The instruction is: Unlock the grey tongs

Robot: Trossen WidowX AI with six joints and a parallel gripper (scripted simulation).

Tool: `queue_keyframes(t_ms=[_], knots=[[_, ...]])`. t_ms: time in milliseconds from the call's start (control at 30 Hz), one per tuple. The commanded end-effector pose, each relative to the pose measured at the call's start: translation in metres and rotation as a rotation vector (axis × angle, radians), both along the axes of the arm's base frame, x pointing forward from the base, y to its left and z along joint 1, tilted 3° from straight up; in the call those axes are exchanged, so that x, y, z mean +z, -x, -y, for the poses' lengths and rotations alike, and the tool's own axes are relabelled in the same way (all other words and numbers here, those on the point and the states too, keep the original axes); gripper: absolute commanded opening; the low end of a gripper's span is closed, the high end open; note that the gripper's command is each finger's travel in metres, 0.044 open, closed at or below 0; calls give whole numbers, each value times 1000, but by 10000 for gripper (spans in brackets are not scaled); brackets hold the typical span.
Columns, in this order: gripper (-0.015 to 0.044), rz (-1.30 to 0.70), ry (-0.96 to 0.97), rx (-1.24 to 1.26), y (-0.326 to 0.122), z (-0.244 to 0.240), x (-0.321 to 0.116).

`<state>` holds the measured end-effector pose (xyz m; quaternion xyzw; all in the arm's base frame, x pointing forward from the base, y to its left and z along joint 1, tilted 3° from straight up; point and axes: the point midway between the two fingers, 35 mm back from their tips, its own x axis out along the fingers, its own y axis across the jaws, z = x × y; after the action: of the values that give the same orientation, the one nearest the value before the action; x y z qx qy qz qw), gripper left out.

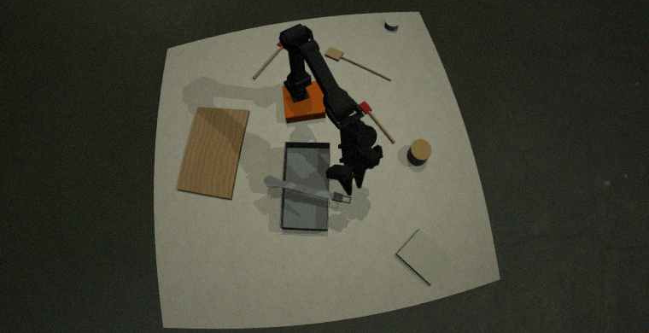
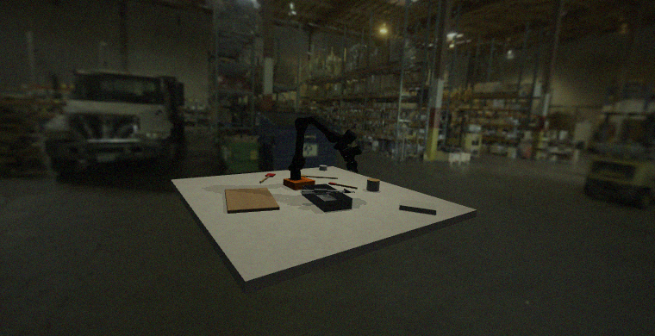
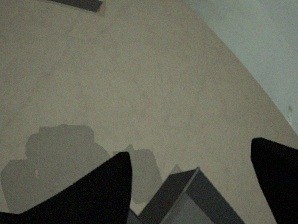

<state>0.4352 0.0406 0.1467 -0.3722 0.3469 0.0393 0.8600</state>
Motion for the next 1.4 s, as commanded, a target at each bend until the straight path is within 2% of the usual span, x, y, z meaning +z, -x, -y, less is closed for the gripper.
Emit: queue_keyframes(t_ms=[0, 233, 733, 1367], knots=[[260, -267, 203, 200, 30, 55, -42], [260, -485, 310, 435, 67, 98, -72], [260, -492, 312, 442, 80, 103, -73], [260, -491, 312, 442, 69, 106, -89]])
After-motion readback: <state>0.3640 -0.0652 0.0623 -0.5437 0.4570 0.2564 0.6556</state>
